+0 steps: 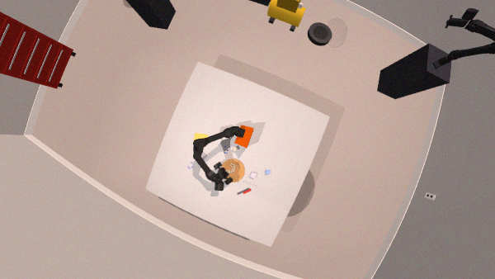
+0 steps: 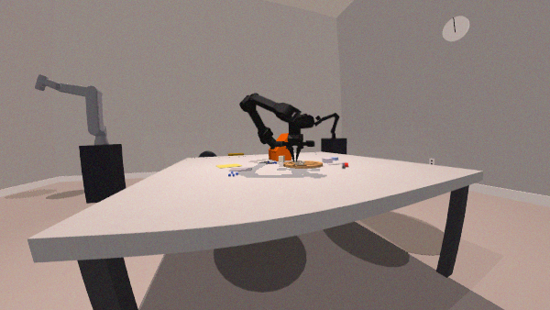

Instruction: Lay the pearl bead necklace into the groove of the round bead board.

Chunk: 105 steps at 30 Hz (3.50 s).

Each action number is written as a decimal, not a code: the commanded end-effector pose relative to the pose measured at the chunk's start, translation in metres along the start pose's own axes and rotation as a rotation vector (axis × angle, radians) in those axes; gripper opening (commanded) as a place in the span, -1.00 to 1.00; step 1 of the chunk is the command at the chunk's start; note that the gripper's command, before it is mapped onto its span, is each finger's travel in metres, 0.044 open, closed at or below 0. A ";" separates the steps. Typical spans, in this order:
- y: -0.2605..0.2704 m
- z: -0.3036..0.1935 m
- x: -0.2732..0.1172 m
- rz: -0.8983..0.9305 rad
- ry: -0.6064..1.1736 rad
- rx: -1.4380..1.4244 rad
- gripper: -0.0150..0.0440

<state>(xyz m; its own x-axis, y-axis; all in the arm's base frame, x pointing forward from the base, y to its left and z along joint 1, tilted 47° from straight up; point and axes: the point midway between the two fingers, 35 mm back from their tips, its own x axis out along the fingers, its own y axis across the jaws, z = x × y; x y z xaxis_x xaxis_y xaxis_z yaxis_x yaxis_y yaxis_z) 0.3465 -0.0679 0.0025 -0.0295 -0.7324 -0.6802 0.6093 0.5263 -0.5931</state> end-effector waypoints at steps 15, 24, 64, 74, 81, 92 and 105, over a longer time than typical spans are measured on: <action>0.001 0.001 0.008 0.005 -0.002 0.002 -0.31; 0.001 0.001 0.008 0.005 -0.002 0.002 0.49; 0.000 0.000 -0.001 -0.002 0.000 -0.001 1.00; 0.041 -0.009 -0.029 0.002 0.001 -0.796 0.11; 0.041 -0.009 -0.029 0.002 0.001 -0.796 -0.08; 0.042 -0.007 -0.021 0.007 -0.007 -0.788 -0.08; 0.041 -0.008 -0.001 0.003 -0.002 -0.793 -0.08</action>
<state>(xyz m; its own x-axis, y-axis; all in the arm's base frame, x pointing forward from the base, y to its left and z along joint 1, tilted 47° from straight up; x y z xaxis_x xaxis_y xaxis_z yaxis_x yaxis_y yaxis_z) 0.3679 -0.0359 -0.0203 -0.0193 -0.7271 -0.6863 -0.1305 0.6824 -0.7193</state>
